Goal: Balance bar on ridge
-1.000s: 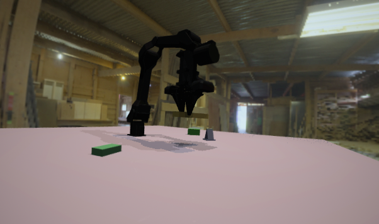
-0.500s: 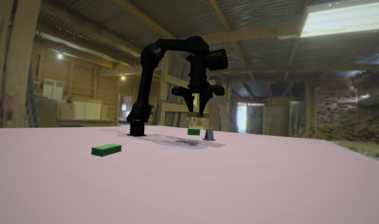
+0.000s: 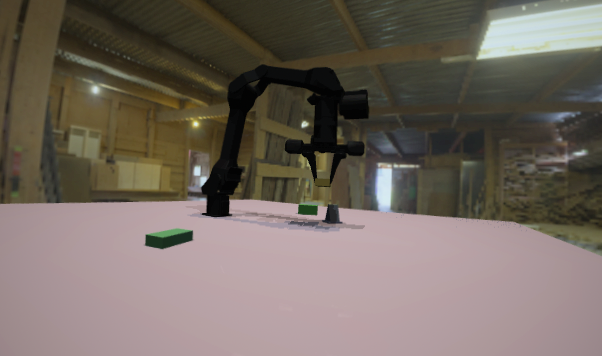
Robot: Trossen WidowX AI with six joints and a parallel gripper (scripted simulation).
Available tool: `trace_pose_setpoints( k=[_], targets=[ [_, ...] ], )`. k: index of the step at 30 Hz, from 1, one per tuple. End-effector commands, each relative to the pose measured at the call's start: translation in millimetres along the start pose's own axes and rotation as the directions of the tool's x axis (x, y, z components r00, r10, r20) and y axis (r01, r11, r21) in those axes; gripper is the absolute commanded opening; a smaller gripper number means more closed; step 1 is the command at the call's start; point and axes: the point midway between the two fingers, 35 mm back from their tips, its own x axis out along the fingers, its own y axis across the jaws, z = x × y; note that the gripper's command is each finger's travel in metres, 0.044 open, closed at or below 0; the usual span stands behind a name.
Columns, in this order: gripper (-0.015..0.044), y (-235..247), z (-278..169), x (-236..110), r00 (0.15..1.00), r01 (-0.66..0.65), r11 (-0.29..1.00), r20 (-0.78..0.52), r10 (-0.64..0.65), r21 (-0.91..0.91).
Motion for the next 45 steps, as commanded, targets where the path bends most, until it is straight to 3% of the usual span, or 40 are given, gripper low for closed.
trace_pose_setpoints(
  k=[1,19,45],
  targets=[
    [0.0,-8.0,15.6,-0.3,1.0,-0.002,0.994,-0.002,0.001,-0.111],
    [0.0,-33.4,77.9,-0.9,1.0,0.002,0.884,0.003,0.0,-0.468],
    [0.0,-39.1,82.2,32.1,1.0,0.002,0.878,0.003,-0.001,-0.478]
  ],
)
